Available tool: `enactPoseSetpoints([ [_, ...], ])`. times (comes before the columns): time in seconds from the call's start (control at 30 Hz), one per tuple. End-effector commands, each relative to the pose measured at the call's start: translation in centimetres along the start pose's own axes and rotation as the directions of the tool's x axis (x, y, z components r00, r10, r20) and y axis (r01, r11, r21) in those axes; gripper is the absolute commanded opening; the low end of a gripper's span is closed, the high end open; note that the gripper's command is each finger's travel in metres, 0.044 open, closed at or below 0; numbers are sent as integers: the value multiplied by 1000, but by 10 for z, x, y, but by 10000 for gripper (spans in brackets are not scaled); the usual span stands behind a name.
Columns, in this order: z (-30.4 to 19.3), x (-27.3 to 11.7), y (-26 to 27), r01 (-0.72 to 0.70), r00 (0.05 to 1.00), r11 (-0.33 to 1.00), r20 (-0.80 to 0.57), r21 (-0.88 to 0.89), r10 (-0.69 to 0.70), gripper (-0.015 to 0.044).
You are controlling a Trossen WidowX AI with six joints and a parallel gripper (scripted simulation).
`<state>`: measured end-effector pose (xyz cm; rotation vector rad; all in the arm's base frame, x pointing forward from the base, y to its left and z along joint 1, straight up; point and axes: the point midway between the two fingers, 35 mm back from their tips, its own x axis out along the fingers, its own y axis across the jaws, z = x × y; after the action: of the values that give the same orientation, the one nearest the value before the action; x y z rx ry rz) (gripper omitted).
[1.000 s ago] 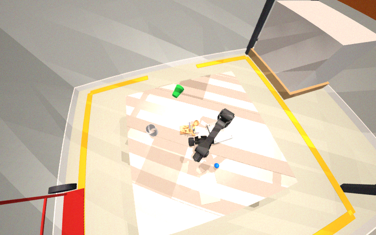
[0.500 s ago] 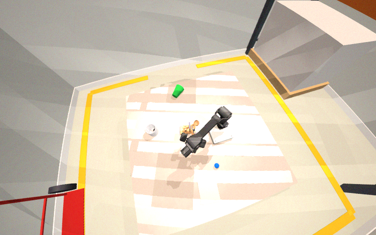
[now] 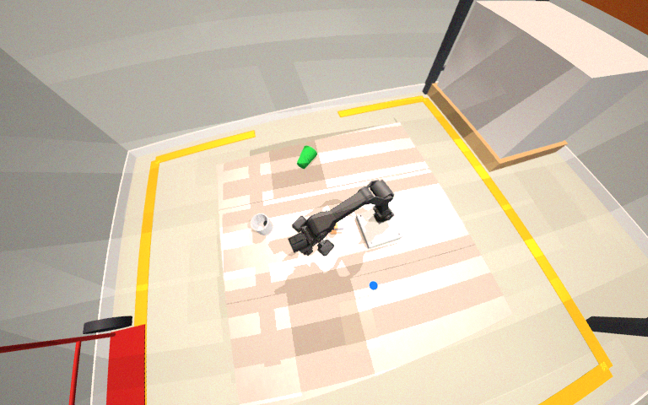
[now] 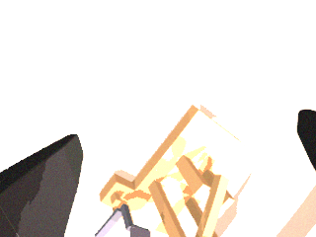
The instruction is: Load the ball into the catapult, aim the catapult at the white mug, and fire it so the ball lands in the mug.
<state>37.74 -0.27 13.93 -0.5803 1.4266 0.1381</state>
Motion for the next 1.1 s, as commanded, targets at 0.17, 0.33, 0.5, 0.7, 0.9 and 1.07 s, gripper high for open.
enactPoseSetpoints([
  [0.17,24,-11,-62,-10,985,971,167,241,-31,440],
  [0.33,33,-20,-99,-24,965,935,253,354,-71,440],
  [0.5,35,-32,-140,-44,934,886,333,462,-127,440],
  [0.7,30,-50,-192,-75,883,813,417,578,-215,440],
  [0.9,20,-68,-237,-106,827,745,475,659,-302,440],
  [1.07,19,-69,-238,-107,825,743,476,661,-305,440],
])
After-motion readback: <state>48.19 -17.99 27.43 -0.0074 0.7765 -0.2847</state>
